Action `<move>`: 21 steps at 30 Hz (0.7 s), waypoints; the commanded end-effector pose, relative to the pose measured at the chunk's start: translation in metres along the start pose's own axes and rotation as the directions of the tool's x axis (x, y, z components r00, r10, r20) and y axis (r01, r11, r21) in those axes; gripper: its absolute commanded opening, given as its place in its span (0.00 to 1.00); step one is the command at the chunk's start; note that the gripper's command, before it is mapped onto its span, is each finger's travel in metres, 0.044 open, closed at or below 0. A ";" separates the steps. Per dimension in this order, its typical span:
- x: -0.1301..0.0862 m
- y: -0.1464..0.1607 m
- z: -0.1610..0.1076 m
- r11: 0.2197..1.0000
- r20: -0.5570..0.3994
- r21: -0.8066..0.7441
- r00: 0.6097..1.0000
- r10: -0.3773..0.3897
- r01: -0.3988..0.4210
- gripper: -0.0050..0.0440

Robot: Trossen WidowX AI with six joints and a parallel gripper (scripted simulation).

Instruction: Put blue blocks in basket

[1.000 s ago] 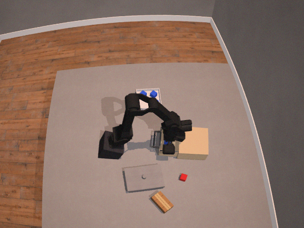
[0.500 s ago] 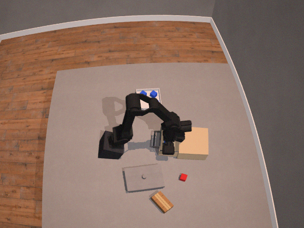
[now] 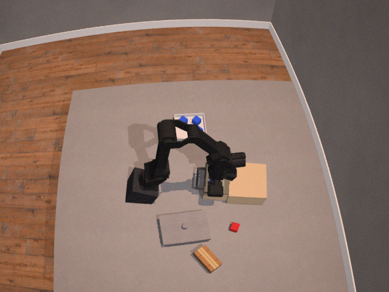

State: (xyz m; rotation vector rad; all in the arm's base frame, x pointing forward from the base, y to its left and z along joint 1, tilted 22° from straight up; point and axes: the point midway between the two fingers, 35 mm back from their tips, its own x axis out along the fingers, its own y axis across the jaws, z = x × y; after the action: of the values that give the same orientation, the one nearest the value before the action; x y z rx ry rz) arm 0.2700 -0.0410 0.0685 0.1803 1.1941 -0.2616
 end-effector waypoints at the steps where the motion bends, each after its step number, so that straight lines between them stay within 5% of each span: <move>1: -0.006 0.001 0.002 1.000 0.011 0.001 1.000 0.006 -0.006 0.10; 18: -0.099 0.001 0.001 1.000 0.011 0.001 1.000 0.006 -0.006 0.10; 21: -0.102 0.001 0.001 1.000 0.011 0.001 1.000 0.006 -0.006 0.10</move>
State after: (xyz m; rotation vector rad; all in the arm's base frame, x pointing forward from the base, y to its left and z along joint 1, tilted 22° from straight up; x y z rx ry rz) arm 0.2405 -0.0312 0.1552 0.1846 1.1856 -0.2537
